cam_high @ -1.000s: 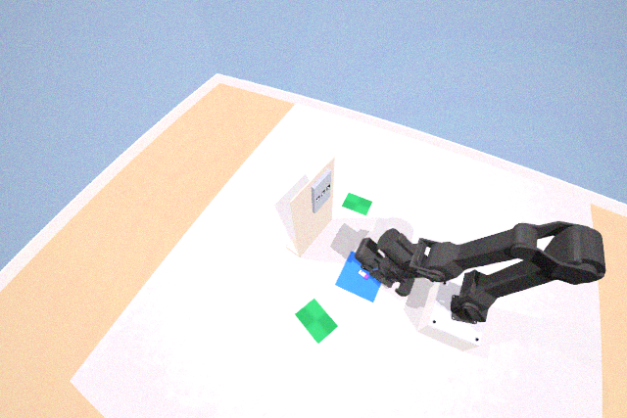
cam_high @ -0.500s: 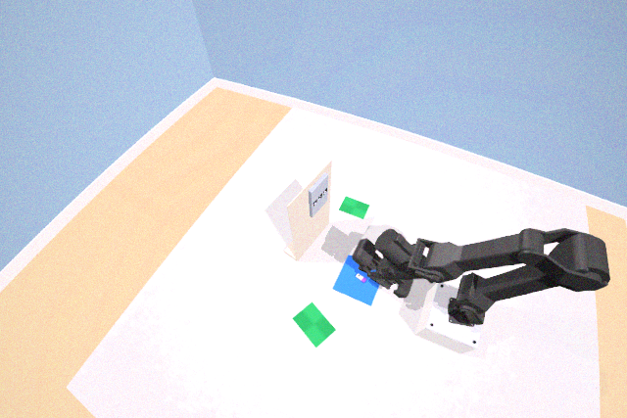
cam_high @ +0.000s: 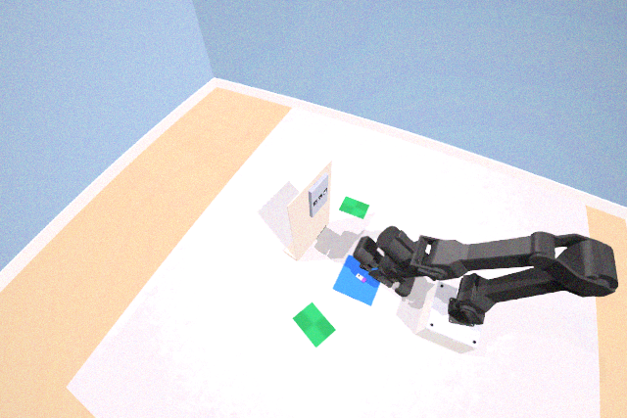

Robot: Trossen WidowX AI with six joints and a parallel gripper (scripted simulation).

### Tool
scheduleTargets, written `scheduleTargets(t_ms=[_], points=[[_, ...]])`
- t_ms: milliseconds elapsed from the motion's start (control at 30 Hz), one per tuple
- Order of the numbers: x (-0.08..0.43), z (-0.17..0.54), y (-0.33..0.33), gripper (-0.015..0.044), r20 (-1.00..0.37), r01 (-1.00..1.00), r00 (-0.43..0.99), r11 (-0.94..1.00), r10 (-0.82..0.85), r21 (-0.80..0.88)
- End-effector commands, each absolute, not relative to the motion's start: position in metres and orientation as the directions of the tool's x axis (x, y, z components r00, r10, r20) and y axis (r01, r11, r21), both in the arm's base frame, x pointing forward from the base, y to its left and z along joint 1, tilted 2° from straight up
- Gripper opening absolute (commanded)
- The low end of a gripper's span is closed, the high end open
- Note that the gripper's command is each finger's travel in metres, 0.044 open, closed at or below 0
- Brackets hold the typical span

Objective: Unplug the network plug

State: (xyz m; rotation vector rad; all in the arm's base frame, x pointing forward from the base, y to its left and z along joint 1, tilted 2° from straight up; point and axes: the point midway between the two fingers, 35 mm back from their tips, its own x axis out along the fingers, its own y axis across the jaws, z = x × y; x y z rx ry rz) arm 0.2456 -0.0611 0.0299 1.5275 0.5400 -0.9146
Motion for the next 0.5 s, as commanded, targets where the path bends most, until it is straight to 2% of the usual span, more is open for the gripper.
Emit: scheduleTargets(t_ms=[0,467], points=[[0.246,0.036,-0.062,0.0156,-0.793,0.772,0.585,-0.182,-0.170,0.609],[0.243,0.050,-0.061,0.0156,-0.793,0.772,0.585,-0.182,-0.170,0.609]])
